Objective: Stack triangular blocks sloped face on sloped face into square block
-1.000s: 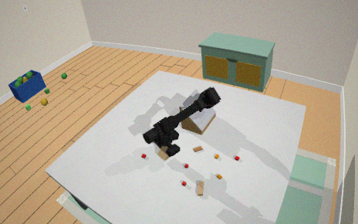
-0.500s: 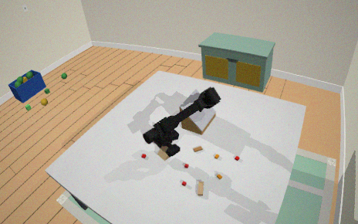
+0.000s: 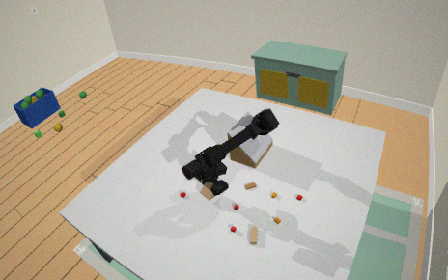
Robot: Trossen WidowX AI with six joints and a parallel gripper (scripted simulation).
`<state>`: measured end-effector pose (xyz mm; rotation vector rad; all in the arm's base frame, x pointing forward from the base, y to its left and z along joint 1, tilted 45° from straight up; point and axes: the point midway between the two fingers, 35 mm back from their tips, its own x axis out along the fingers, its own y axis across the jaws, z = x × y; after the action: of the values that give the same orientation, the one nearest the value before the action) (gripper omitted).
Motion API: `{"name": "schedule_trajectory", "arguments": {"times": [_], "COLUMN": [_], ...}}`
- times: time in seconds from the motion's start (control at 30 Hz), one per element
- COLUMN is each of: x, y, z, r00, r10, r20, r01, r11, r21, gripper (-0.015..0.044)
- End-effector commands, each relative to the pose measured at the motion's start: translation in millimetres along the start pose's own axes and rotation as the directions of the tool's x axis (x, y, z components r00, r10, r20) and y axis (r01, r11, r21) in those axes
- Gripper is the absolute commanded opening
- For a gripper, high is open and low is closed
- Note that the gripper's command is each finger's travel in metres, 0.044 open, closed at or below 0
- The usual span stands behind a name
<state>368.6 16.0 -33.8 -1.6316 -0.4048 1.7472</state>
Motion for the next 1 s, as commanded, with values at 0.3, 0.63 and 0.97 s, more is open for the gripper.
{"name": "schedule_trajectory", "arguments": {"times": [0.3,0.63,0.97], "x": [0,10,26], "y": [1,0,-1], "z": [0,0,1], "r00": [1.000,1.000,1.000], "r10": [0.005,0.002,0.005], "r20": [0.000,0.000,0.001], "r01": [-0.005,-0.002,-0.005], "r11": [1.000,1.000,1.000], "r21": [-0.009,0.000,-0.001], "gripper": [0.0000,0.0000,0.0000]}}
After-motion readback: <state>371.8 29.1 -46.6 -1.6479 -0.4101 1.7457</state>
